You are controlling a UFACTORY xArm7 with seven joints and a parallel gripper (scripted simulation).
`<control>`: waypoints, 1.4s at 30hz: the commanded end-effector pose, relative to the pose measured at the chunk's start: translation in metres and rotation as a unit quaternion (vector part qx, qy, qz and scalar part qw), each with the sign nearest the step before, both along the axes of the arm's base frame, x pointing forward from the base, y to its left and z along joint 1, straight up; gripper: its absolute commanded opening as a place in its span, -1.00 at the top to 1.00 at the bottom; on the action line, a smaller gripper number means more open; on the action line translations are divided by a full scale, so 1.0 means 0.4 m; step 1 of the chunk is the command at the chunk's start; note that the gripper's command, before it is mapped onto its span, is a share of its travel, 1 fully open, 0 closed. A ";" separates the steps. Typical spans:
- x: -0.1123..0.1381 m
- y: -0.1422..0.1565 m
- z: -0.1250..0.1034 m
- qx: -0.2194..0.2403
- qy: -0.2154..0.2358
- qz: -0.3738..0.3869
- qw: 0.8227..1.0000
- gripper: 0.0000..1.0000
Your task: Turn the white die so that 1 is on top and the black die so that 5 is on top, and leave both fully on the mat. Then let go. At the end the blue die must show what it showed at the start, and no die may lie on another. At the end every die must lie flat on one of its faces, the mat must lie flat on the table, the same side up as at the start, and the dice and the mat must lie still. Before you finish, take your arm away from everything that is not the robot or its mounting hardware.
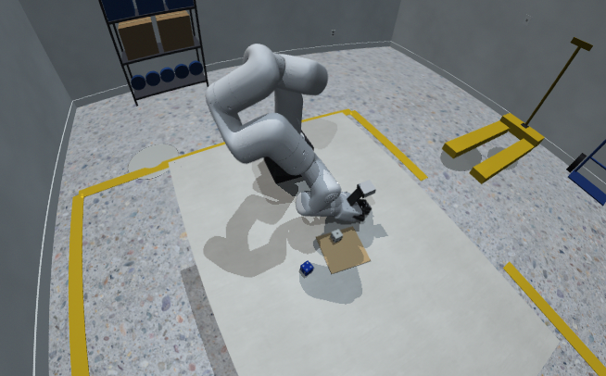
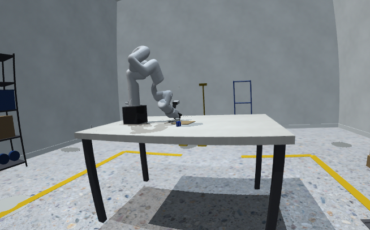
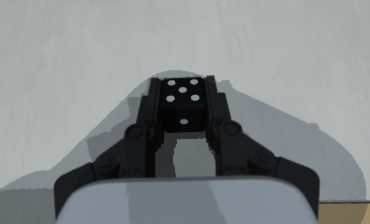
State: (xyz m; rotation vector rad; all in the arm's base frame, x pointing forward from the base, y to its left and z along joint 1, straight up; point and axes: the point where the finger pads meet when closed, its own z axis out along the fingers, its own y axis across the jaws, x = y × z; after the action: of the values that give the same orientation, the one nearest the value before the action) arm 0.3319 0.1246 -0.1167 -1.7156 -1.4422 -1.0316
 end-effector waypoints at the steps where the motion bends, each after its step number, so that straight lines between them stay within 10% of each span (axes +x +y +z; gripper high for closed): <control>1: 0.002 0.000 0.002 0.000 -0.001 0.000 1.000 0.47; 28: 0.002 0.000 0.002 0.000 -0.001 0.000 1.000 0.47; 42: 0.002 0.000 0.002 0.000 -0.001 0.000 1.000 0.14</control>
State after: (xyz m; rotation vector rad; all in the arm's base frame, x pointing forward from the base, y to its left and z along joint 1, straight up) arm 0.3319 0.1246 -0.1167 -1.7155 -1.4421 -1.0316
